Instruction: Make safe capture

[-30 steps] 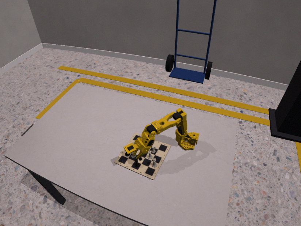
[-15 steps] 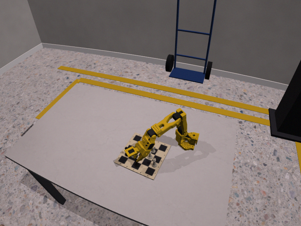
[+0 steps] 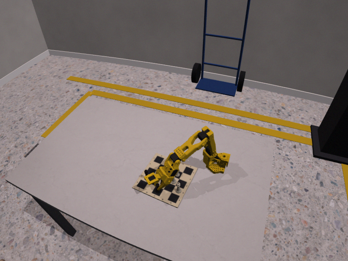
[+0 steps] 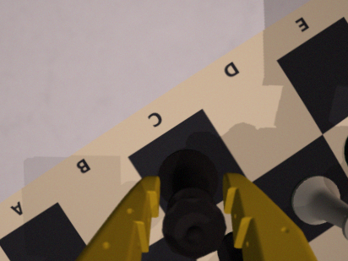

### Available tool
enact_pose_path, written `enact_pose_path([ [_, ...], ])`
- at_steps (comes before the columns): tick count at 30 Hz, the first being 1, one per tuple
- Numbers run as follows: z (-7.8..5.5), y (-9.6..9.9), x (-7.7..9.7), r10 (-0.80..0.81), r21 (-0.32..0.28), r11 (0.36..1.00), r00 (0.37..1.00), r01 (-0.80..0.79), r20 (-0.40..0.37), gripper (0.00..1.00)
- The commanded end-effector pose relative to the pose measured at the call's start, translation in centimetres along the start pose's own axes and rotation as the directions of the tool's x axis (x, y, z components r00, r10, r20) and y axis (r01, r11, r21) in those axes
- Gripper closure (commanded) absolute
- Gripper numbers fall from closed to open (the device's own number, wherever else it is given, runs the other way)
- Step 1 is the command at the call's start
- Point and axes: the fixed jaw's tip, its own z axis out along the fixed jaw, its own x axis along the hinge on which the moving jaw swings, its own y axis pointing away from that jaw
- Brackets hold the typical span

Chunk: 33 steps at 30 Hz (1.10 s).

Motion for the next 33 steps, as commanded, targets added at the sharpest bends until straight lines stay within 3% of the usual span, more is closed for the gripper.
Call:
enact_pose_path([
  [1, 0.62, 0.23, 0.76, 0.002, -0.005, 1.000, 1.000, -0.003, -0.025, 0.88],
  [17, 0.58, 0.24, 1.29, 0.002, -0.005, 1.000, 1.000, -0.003, -0.025, 0.88],
  [33, 0.07, 0.23, 0.77, 0.002, -0.005, 1.000, 1.000, -0.003, -0.025, 0.88],
])
